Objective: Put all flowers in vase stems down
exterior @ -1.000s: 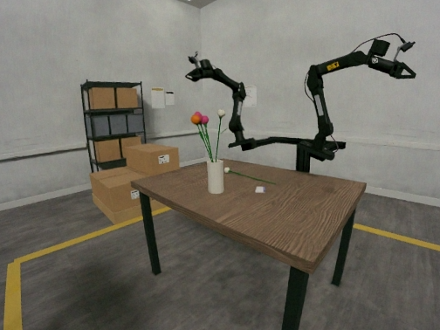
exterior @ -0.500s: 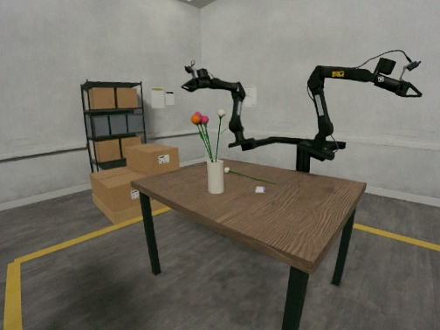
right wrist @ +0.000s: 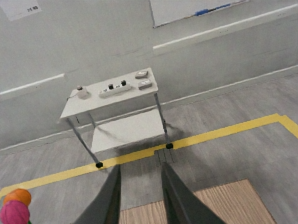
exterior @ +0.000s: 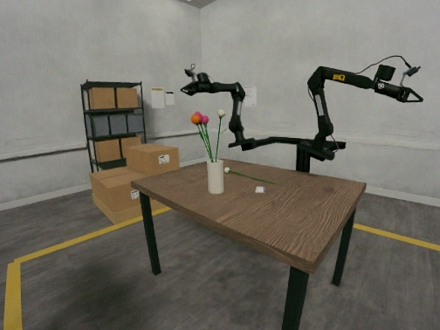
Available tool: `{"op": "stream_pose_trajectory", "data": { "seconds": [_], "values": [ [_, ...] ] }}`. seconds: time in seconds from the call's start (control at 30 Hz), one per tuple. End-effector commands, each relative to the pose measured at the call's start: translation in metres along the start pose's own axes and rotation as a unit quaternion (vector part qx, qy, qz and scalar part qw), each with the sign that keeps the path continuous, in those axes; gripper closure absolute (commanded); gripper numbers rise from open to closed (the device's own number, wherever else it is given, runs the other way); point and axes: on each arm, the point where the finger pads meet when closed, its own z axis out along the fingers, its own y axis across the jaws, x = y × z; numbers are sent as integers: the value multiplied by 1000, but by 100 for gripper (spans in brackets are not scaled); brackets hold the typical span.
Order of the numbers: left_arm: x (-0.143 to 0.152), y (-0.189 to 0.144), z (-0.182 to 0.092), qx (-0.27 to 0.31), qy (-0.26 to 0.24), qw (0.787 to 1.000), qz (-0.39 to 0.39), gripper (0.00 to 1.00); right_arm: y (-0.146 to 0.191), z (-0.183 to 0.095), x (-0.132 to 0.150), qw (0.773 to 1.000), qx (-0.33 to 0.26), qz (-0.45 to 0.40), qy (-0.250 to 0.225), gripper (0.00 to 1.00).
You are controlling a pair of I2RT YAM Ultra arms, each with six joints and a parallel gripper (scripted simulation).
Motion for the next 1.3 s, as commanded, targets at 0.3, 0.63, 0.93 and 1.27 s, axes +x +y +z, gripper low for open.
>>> {"op": "stream_pose_trajectory", "data": {
  "seconds": [0.3, 0.63, 0.93, 1.27],
  "values": [
    [-17, 4, -3, -7, -31, 999, -3, 40, 1, 4, -3, 1000, -6, 0, -8, 70],
    [-17, 4, -3, -7, -31, 999, -3, 40, 1, 4, -3, 1000, -6, 0, -8, 70],
    [-17, 4, -3, -7, -31, 999, -3, 58, 1, 4, -3, 1000, -6, 0, -8, 70],
    [-17, -4, -3, 3, -31, 1000, -2, 70, 1, 4, -3, 1000, -6, 0, -8, 70]
  ]
}}
